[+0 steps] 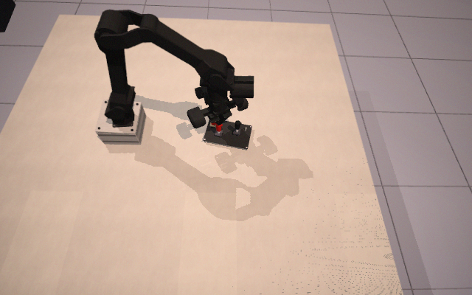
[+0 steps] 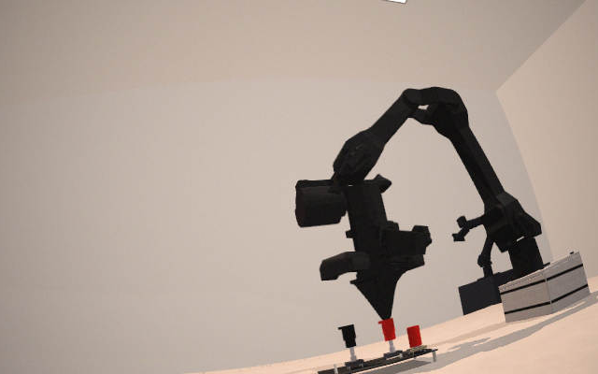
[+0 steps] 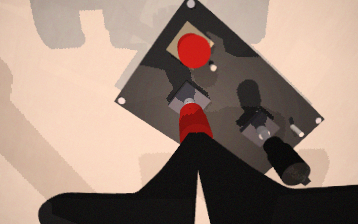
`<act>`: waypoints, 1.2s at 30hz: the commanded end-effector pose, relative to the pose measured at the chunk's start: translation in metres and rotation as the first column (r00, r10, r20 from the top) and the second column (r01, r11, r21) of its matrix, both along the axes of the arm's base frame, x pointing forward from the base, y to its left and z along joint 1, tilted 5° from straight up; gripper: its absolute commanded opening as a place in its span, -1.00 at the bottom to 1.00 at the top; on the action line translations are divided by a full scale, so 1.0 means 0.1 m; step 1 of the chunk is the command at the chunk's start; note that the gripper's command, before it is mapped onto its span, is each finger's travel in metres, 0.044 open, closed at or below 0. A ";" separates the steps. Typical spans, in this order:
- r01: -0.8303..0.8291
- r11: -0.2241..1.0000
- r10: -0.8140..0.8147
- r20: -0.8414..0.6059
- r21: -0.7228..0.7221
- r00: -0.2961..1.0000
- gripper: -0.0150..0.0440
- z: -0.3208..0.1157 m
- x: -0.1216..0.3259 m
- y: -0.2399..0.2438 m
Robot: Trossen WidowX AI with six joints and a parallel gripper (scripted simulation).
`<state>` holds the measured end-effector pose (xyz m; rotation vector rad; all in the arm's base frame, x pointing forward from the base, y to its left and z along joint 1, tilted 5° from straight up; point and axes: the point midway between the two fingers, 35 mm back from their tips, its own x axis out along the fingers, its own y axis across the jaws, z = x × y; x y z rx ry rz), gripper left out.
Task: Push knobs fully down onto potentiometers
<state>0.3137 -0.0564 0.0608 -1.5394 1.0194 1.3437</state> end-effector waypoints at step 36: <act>0.000 1.000 0.000 -0.008 0.003 1.000 -0.49 -0.16 0.03 -0.01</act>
